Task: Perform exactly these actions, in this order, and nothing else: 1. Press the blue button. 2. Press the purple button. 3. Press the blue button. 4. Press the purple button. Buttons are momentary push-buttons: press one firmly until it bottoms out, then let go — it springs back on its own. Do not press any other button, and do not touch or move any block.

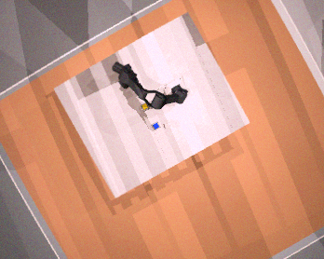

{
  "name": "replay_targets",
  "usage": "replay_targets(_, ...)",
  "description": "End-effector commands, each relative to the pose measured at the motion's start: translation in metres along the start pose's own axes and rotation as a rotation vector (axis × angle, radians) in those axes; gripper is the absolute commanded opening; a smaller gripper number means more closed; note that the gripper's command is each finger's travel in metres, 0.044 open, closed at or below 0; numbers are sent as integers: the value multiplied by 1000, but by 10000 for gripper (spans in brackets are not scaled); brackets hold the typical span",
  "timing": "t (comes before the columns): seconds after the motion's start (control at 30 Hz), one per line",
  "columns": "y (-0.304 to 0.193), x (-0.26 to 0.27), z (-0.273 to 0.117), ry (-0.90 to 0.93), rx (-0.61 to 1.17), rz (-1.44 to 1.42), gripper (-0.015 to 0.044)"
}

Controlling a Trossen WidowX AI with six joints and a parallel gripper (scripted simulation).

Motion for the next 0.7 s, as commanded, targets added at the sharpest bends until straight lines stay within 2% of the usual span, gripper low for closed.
replay_targets(0.0,-1,1,2,6,3,7,20)
replay_targets(0.13,-1,0,-30,4,3,7,20)
replay_targets(0.3,-1,0,-32,5,3,7,20)
replay_targets(0.4,11,24,-44,-8,0,12,99)
replay_targets(0.67,45,153,-82,-37,-22,24,309)
Point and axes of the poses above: the point midway between the two fingers, 35 mm back from their tips, its own z axis out along the fingers, its own x axis across the jaws, y = z × x, the point moved 8 cm from there along -z, back along the fingers, and after that the axes turned 8 degrees about z, right-handed, at the moved point
